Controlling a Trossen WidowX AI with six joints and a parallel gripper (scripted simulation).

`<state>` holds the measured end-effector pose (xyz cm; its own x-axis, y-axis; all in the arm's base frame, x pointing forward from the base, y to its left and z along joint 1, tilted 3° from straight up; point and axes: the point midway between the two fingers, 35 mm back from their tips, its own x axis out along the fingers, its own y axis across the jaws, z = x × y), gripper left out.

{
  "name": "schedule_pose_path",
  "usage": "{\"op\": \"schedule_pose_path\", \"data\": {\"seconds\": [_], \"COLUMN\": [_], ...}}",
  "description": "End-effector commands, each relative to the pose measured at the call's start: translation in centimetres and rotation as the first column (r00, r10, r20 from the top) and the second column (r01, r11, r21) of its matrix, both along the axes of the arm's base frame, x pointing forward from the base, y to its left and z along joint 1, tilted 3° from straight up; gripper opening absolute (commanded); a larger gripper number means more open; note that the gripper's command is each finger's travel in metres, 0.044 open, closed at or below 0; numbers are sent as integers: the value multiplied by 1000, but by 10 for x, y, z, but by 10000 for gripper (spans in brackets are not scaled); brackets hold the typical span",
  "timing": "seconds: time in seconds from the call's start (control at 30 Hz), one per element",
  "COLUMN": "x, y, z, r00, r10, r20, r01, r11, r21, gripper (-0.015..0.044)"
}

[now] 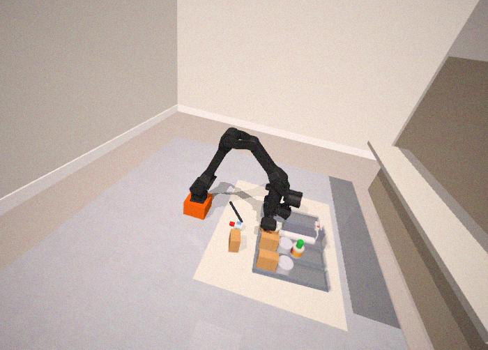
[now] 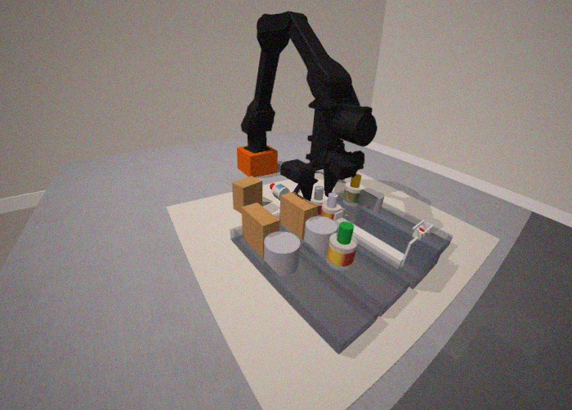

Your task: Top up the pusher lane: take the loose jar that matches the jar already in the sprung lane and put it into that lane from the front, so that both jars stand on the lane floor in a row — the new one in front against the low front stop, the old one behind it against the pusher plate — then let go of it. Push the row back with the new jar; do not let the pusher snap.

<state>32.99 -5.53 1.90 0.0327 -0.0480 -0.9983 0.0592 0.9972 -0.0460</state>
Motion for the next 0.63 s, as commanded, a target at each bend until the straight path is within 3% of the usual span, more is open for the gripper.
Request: {"op": "schedule_pose_path", "data": {"seconds": [0.0, 0.6], "x": [2, -44], "y": [0, 2], "z": [10, 10], "r00": [1000, 1000], "r10": [2, 2], "r20": [10, 6], "r01": [-2, -2], "r11": [1000, 1000], "r21": [-1, 0], "gripper": [301, 301]}}
